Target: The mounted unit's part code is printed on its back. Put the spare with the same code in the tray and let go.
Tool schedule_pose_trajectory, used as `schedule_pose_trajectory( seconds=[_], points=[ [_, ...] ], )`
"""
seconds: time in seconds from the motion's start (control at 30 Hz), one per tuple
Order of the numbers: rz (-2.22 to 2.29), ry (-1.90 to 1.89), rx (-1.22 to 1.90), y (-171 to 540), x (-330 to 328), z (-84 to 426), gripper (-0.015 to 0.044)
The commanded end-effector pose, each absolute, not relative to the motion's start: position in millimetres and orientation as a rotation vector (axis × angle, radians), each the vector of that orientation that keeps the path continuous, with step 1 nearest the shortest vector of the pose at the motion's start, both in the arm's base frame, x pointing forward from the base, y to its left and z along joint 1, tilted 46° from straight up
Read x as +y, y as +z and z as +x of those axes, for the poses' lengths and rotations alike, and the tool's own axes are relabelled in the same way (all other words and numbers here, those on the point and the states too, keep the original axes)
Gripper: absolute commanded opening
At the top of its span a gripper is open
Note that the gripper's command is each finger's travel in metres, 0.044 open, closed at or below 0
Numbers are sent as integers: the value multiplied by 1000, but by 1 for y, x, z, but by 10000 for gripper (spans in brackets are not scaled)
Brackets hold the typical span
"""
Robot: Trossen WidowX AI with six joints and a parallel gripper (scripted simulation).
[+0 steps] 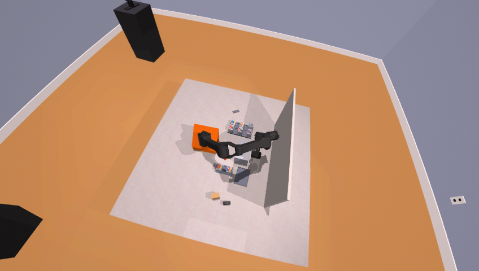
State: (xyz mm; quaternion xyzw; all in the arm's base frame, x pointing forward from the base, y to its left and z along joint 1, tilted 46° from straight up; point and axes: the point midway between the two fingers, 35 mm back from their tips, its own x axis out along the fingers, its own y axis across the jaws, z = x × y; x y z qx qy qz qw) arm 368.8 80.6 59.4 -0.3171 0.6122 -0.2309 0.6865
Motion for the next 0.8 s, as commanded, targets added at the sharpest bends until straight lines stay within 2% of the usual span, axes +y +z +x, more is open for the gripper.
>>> schedule_pose_trajectory(
  seconds=[0.0,0.37,0.57,0.77],
  points=[
    [-720,-504,1357,59,84,369,440],
    [-791,-440,1385,51,92,366,440],
    [-1406,150,1560,-16,155,333,440],
    [-1885,687,1590,-69,193,292,440]
  ],
)
